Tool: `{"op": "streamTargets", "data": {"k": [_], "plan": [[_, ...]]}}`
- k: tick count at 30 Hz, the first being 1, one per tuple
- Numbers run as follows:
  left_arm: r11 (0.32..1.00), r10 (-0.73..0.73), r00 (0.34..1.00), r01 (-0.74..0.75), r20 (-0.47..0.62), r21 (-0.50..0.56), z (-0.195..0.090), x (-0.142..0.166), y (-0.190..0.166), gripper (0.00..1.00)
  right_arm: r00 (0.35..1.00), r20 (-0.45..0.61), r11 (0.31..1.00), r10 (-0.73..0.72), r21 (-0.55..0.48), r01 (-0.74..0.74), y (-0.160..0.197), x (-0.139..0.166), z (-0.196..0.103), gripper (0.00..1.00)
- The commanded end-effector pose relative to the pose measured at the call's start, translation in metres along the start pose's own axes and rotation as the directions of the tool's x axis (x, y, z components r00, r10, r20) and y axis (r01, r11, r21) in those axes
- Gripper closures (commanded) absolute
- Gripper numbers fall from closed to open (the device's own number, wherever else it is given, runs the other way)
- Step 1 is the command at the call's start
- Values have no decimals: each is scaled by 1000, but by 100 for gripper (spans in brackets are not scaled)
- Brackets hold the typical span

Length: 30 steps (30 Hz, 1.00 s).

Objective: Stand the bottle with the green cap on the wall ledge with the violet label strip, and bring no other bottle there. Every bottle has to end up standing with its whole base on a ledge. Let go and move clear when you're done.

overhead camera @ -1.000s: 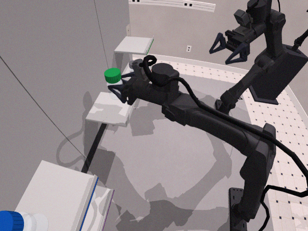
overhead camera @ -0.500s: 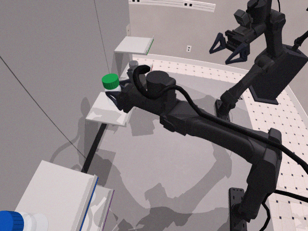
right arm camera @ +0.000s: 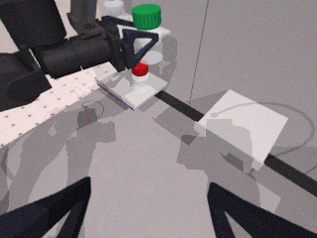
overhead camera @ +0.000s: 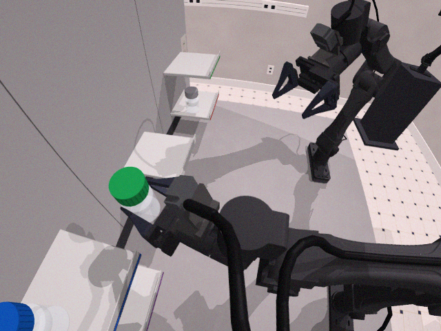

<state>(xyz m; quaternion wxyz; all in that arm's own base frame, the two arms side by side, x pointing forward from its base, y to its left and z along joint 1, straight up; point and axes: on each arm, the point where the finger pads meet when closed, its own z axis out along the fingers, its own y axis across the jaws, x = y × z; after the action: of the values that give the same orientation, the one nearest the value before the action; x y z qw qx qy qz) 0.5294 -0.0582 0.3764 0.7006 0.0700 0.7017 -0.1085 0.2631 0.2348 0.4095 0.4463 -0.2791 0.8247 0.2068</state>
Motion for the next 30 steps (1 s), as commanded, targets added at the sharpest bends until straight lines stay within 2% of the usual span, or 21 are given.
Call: {"op": "streamTargets", "data": {"k": [1, 2, 4, 6, 9, 15, 17, 19, 24, 30], "plan": [[994, -26, 983, 5, 181, 111, -47, -54, 3, 48, 996, 86, 999, -20, -38, 23, 17, -43, 30, 11], [994, -26, 983, 5, 181, 111, -47, -54, 3, 48, 996, 86, 999, -20, -38, 23, 17, -43, 30, 11], [996, -16, 985, 0, 171, 92, -78, -40, 29, 48, 997, 71, 997, -37, -69, 42, 35, -46, 63, 11], [996, 55, 987, -65, 152, 64, -97, -12, 50, 48, 997, 57, 992, -57, -109, 63, 56, -45, 96, 11], [985, 125, 990, -133, 69, 115, -101, 55, 61, 48, 995, 39, 983, -87, -159, 92, 90, -39, 141, 11], [971, 175, 984, -169, -25, 171, -109, 132, 78, 48, 993, 14, 973, -117, -201, 117, 124, -24, 182, 11], [982, 141, 989, -135, -41, 130, -111, 136, 96, 48, 993, 8, 971, -122, -206, 121, 128, -22, 186, 11], [982, 141, 989, -135, -41, 130, -111, 136, 96, 48, 993, 8, 971, -122, -206, 121, 128, -22, 186, 11], [994, 106, 994, -105, -37, 8, -123, 136, 150, 48, 992, -6, 970, -128, -211, 124, 131, -18, 187, 11], [996, 75, 995, -77, -69, -36, -133, 153, 168, 48, 992, -6, 970, -128, -211, 124, 131, -17, 187, 11]]}}
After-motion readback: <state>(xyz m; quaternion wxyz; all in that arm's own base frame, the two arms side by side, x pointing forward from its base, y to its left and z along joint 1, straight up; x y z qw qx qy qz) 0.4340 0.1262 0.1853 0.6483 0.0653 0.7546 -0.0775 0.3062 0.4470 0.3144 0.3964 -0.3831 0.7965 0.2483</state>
